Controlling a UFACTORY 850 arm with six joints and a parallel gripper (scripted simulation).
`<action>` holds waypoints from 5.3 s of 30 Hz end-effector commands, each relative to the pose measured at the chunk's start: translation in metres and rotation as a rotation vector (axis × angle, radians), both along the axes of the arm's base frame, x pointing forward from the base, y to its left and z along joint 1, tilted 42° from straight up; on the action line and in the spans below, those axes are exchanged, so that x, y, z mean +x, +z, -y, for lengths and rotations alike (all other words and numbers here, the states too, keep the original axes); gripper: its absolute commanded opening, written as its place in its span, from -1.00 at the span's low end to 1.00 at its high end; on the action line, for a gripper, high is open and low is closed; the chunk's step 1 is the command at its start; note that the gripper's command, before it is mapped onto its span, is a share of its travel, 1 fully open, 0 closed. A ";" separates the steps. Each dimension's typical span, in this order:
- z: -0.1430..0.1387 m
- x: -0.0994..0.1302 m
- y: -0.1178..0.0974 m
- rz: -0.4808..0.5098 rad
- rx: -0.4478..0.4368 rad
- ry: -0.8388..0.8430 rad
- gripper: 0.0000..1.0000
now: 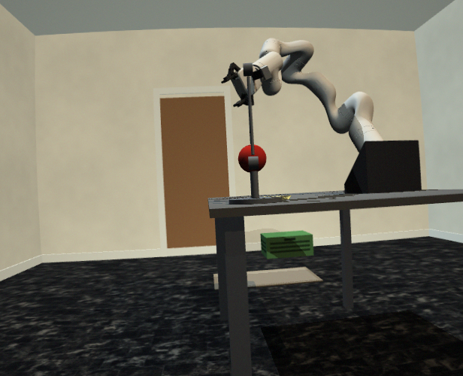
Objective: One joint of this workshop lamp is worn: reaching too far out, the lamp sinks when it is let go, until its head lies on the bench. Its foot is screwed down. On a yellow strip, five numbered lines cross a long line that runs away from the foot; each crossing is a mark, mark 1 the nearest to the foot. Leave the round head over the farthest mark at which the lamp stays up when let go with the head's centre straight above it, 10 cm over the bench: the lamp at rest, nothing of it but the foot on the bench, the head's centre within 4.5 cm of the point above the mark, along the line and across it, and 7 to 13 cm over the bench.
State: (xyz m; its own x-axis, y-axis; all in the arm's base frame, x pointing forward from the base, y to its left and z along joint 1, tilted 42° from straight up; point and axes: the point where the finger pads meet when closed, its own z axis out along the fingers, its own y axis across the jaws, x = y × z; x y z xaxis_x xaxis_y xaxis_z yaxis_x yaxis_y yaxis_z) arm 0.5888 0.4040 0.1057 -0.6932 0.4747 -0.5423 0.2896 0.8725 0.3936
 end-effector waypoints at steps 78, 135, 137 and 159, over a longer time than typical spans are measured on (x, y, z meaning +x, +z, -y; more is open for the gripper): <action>0.060 -0.005 0.008 -0.066 -0.556 1.163 1.00; 0.087 -0.053 -0.010 -0.089 -0.848 1.925 1.00; 0.086 -0.052 -0.014 -0.091 -0.854 1.919 1.00; 0.078 -0.043 -0.063 -0.100 -0.878 1.892 1.00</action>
